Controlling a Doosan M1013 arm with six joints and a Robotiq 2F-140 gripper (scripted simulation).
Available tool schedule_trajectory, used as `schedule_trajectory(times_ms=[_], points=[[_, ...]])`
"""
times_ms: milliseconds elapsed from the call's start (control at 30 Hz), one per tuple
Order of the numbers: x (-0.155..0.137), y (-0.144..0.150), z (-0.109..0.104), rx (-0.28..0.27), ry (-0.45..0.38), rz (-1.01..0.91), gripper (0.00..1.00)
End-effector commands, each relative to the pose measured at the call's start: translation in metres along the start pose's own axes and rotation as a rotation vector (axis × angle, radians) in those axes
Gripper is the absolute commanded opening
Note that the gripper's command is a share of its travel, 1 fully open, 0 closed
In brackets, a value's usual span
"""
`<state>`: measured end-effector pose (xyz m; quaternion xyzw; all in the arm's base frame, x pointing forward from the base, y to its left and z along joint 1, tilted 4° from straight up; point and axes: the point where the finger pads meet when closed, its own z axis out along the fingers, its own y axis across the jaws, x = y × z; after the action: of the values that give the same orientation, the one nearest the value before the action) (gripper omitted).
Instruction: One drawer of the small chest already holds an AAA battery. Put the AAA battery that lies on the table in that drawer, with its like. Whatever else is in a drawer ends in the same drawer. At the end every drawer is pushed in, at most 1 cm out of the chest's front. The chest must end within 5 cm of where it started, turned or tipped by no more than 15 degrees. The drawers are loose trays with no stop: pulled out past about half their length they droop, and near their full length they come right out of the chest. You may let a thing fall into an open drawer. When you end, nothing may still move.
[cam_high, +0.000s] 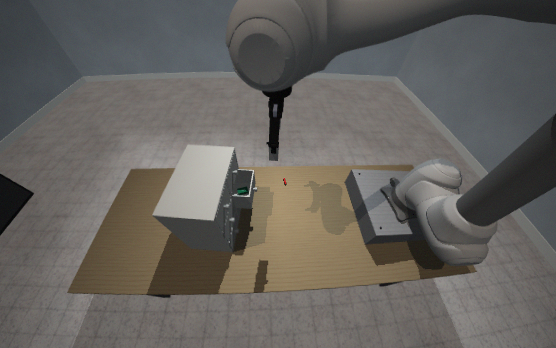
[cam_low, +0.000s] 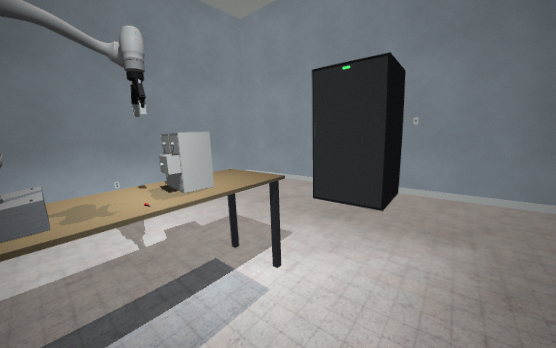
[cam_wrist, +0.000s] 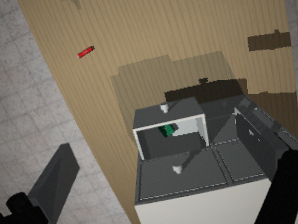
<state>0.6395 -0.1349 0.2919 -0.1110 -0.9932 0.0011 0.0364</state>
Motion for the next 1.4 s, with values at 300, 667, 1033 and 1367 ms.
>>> schedule_trajectory(times_ms=[300,667,1033,1367], points=[[0.013,0.001,0.012,0.000,0.000,-0.268,1.00],[0.046,0.004,0.043,0.005,0.003,-0.756,1.00],[0.094,0.008,0.085,0.017,0.022,-1.252,1.00],[0.143,0.012,0.125,0.029,0.044,-1.702,1.00]])
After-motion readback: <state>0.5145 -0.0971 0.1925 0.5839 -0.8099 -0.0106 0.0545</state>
